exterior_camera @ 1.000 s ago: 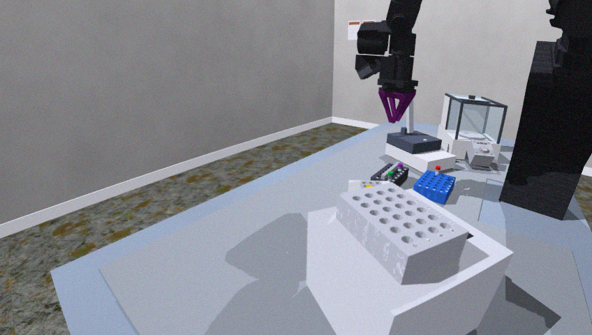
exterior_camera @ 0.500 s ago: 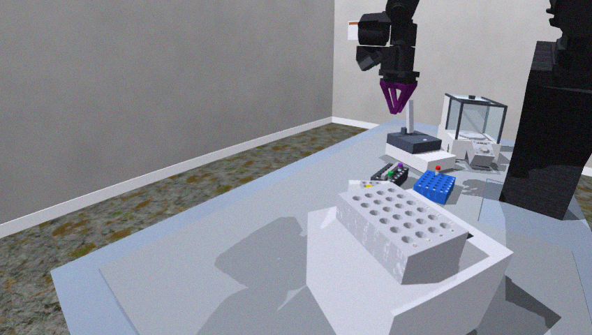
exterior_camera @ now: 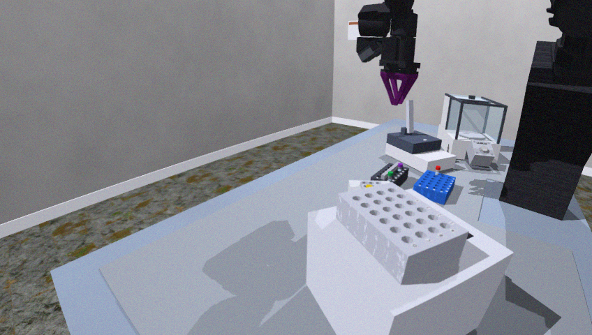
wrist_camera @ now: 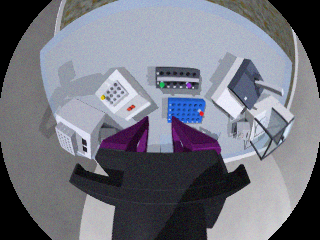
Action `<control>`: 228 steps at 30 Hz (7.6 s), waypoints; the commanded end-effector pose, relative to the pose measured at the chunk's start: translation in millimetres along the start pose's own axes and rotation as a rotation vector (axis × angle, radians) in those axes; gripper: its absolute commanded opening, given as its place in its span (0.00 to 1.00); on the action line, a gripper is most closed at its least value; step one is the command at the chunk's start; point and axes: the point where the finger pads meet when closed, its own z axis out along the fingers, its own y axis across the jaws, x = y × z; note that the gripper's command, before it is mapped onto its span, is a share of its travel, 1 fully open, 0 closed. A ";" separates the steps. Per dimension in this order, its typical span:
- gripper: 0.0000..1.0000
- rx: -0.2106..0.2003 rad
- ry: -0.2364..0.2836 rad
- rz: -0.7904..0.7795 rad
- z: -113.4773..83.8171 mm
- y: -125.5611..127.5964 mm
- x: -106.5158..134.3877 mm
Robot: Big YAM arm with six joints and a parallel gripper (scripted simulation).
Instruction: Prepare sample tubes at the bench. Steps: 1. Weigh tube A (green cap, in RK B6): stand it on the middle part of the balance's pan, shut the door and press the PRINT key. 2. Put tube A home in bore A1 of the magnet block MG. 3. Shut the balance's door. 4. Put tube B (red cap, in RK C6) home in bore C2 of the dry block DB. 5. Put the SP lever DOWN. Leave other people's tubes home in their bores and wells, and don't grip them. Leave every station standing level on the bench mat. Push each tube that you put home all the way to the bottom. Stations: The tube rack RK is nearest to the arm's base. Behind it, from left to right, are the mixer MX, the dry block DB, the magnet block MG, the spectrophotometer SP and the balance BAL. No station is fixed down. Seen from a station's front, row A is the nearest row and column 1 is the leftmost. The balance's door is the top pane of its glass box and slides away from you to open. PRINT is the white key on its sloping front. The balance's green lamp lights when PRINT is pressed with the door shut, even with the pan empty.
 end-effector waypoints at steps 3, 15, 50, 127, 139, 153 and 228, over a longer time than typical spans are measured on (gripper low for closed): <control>0.30 -0.003 -0.020 -0.020 -17.8 0.8 -10.9; 0.30 -0.003 -0.031 -0.028 -37.2 3.3 -16.9; 0.30 0.005 -0.019 -0.077 -49.7 -89.8 4.8; 0.30 0.011 0.021 -0.469 -59.6 -567.8 98.6; 0.30 0.001 0.021 -0.465 -50.4 -565.1 100.9; 0.30 0.015 0.019 -0.471 -54.9 -569.4 96.8; 0.30 -0.001 0.021 -0.443 22.0 -568.3 105.6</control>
